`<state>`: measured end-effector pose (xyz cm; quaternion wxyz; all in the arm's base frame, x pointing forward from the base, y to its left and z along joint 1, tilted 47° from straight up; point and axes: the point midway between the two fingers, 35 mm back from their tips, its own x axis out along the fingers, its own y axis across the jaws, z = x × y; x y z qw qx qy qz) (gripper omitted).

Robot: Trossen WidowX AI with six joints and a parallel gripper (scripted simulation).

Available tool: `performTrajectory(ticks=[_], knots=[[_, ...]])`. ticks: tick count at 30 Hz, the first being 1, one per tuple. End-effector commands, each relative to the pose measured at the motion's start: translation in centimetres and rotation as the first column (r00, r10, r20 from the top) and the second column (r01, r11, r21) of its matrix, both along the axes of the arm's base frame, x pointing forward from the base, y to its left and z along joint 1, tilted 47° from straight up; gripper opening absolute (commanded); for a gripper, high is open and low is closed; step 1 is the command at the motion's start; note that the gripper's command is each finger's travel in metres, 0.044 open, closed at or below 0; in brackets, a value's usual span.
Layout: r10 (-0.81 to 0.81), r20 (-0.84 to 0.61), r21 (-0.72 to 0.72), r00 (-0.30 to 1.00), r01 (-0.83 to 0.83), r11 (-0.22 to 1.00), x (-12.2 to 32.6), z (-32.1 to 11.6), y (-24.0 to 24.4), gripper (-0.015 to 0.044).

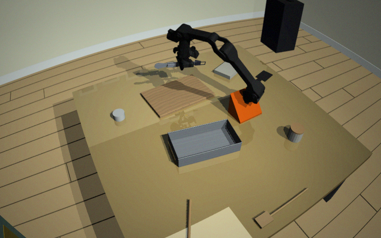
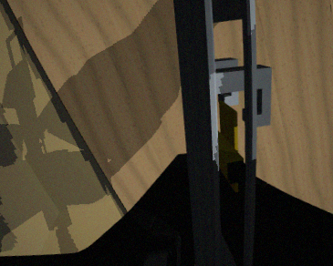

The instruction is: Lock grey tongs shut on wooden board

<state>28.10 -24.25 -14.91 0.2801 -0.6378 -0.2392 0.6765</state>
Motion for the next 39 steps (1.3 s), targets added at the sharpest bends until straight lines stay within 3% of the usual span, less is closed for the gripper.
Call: performTrajectory(ticks=[1, 19, 39], knots=[[-0.058, 0.034, -0.007, 0.998, 0.059, 0.998, -0.1, -0.6, -0.2, -0.015], [-0.306, 0.247, -0.022, 0.919, 0.321, 0.947, 0.0, -3.1, -1.3, -0.015], [-0.498, 0.469, 0.057, 0.729, 0.537, 0.841, -1.1, -2.9, -1.6, -0.015]])
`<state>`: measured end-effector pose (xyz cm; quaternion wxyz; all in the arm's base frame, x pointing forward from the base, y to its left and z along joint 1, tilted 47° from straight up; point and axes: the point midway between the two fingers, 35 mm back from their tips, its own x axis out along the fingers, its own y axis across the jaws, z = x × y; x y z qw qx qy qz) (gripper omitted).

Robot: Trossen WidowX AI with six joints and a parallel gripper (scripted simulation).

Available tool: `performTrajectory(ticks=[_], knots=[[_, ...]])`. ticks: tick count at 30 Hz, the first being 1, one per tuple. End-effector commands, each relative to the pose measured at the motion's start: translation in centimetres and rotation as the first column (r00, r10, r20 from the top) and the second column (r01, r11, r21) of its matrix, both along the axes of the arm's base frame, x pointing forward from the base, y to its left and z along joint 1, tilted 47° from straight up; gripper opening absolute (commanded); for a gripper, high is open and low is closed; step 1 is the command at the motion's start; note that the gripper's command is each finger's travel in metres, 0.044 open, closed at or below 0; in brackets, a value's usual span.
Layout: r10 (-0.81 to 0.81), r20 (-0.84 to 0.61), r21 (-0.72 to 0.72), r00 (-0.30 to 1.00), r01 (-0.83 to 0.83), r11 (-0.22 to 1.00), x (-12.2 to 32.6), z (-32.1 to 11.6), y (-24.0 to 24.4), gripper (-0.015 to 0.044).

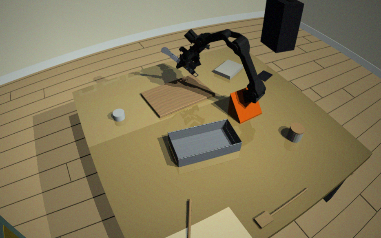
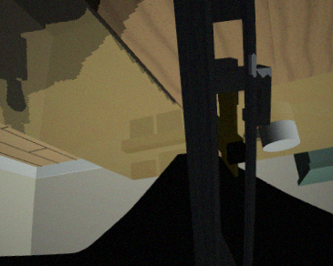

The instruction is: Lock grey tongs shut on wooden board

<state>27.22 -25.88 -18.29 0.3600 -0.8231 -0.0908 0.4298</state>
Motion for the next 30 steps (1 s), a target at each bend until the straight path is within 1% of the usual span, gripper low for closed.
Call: performTrajectory(ticks=[1, 23, 30], knots=[[-0.044, 0.053, -0.001, 0.998, 0.044, 0.999, -0.3, 0.5, 0.0, -0.015], [-0.209, 0.339, 0.014, 0.917, 0.217, 0.976, -2.8, 4.2, 1.8, -0.015], [-0.215, 0.358, 0.016, 0.909, 0.225, 0.974, -3.1, 4.5, 2.0, -0.015]])
